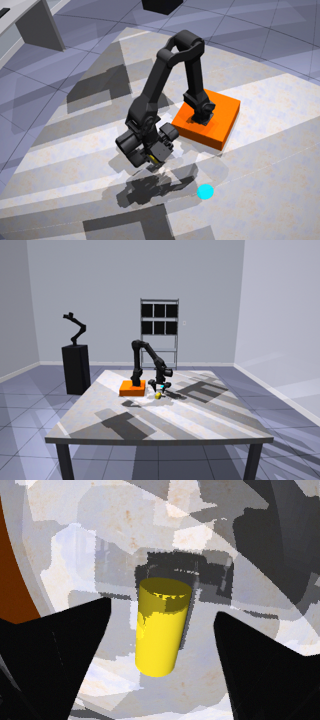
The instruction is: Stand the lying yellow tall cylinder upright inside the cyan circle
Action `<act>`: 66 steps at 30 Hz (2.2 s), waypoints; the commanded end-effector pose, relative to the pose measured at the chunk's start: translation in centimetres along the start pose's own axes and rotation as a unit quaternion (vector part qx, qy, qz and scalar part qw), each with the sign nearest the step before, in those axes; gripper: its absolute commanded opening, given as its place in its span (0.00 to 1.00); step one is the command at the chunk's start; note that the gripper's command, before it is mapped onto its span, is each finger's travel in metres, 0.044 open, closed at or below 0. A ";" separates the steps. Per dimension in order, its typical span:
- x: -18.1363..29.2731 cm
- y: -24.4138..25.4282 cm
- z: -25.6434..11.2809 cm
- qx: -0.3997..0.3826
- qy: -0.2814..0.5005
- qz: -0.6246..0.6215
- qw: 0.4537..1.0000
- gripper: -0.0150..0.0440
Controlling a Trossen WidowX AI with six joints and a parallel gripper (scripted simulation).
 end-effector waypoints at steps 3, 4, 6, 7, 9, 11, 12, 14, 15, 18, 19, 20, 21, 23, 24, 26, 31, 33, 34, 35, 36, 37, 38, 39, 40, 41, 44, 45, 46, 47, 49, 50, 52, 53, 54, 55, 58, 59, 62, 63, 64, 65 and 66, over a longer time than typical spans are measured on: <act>0.1 0.2 1.6 0.004 0.002 -0.003 1.000 0.73; 0.1 0.2 1.6 0.004 0.002 -0.003 1.000 0.69; 0.1 0.2 1.6 0.004 0.002 -0.003 1.000 0.60; 0.1 0.2 1.6 0.004 0.002 -0.003 1.000 0.56; 0.1 0.2 1.6 0.004 0.002 -0.003 1.000 0.47; 0.1 0.2 1.6 0.004 0.002 -0.003 1.000 0.43; 0.1 0.2 1.6 0.004 0.002 -0.003 1.000 0.43; 0.1 0.2 1.6 0.004 0.002 -0.003 1.000 0.43; 0.1 0.2 1.4 0.004 0.002 -0.003 1.000 0.43; 0.1 0.0 0.6 0.004 0.002 -0.003 1.000 0.43; 0.1 -0.1 0.3 0.004 0.002 -0.003 1.000 0.43; 0.1 -0.1 0.0 0.004 0.002 -0.003 1.000 0.43; 0.1 -0.2 -0.2 0.005 0.002 -0.003 1.000 0.43; 0.1 -0.3 -0.8 0.005 0.002 -0.003 1.000 0.43; 0.1 -0.3 -1.1 0.005 0.002 -0.003 1.000 0.43; 0.1 -0.4 -1.7 0.005 0.002 -0.003 1.000 0.43; 0.0 -0.5 -3.3 0.005 0.002 -0.003 1.000 0.43; 0.0 -0.5 -3.9 0.005 0.002 -0.003 1.000 0.43; 0.0 -0.5 -4.2 0.005 0.002 -0.003 1.000 0.43; 0.0 -0.5 -4.5 0.005 0.002 -0.003 1.000 0.43; 0.0 -0.5 -4.8 0.005 0.002 -0.003 1.000 0.43; 0.0 -0.4 -5.2 0.005 0.002 -0.003 1.000 0.43; 0.0 -0.4 -5.5 0.005 0.002 -0.003 1.000 0.43; 0.0 -0.4 -5.8 0.005 0.002 -0.003 1.000 0.43; 0.0 -0.4 -6.1 0.005 0.002 -0.003 1.000 0.43; 0.0 -0.3 -6.4 0.005 0.002 -0.003 1.000 0.43; 0.0 -0.2 -7.4 0.005 0.002 -0.003 1.000 0.43; 0.0 -0.1 -7.7 0.005 0.002 -0.003 1.000 0.43; 0.0 -0.1 -8.0 0.005 0.002 -0.003 1.000 0.43; 0.0 0.0 -8.3 0.005 0.002 -0.003 1.000 0.43; 0.0 0.1 -9.0 0.005 0.002 -0.003 1.000 0.43; 0.0 0.2 -9.3 0.005 0.002 -0.003 1.000 0.43; 0.0 0.3 -9.5 0.005 0.002 -0.003 1.000 0.43; 0.0 0.3 -9.5 0.005 0.002 -0.003 1.000 0.43; -0.2 0.2 -9.5 0.005 0.001 -0.003 1.000 0.43; -0.4 0.1 -9.5 0.005 0.001 -0.003 1.000 0.43; -1.1 -0.1 -9.6 0.006 0.001 -0.004 1.000 0.43; -1.4 -0.2 -9.6 0.006 0.000 -0.005 1.000 0.43; -2.2 -0.4 -9.7 0.006 0.000 -0.006 1.000 0.43; -2.5 -0.4 -9.8 0.006 -0.001 -0.006 1.000 0.43; -2.8 -0.5 -9.8 0.007 -0.001 -0.006 1.000 0.43; -3.0 -0.5 -9.8 0.007 -0.001 -0.006 1.000 0.43; -3.3 -0.6 -9.9 0.007 -0.001 -0.007 1.000 0.43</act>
Point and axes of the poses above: the point midway between the two fingers, 35 mm back from their tips, its own z axis out along the fingers, its own y axis across the jaws, x = y × z, the point moved 2 cm from there along -z, back along the fingers, and after that the axes turned 2 degrees about -z, right-handed, at the moved point
